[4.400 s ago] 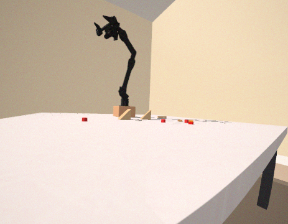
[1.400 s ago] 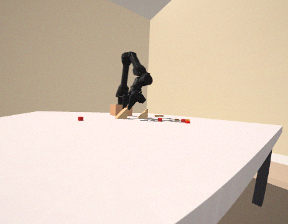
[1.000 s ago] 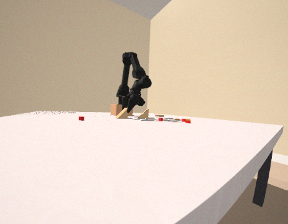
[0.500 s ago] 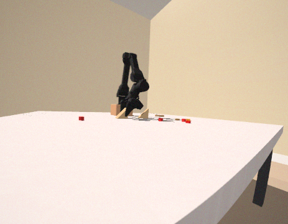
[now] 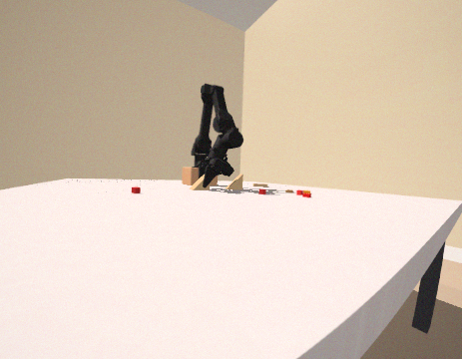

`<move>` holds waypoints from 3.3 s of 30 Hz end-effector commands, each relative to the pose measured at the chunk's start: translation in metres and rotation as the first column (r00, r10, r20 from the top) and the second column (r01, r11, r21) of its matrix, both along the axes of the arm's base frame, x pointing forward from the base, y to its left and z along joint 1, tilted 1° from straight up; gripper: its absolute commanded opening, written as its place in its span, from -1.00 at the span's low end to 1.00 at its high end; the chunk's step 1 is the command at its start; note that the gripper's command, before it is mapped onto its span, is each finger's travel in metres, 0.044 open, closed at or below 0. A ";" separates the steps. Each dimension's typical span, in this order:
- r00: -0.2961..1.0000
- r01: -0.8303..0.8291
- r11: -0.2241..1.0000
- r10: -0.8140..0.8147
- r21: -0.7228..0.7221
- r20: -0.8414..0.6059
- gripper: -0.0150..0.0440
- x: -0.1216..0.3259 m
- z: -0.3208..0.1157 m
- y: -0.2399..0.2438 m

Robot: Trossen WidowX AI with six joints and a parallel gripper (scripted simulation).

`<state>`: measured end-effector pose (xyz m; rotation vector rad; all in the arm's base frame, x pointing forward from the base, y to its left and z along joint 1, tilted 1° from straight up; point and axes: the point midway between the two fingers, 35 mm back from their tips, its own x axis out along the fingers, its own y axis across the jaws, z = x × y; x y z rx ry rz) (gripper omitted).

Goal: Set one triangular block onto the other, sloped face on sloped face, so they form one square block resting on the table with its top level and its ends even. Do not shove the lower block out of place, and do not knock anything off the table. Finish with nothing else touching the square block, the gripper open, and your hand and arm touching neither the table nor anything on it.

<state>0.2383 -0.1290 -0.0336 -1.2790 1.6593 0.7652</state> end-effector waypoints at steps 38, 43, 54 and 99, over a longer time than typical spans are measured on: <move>0.996 -0.026 0.949 -0.001 0.314 0.086 -0.49 -0.007 0.017 -0.017; 0.993 -0.043 0.904 -0.010 0.426 0.120 -0.49 -0.009 0.022 -0.025; 0.981 -0.093 0.757 -0.042 0.646 0.190 -0.49 -0.015 0.029 -0.043; 0.951 -0.207 0.376 -0.138 0.903 0.275 1.00 -0.026 0.027 -0.076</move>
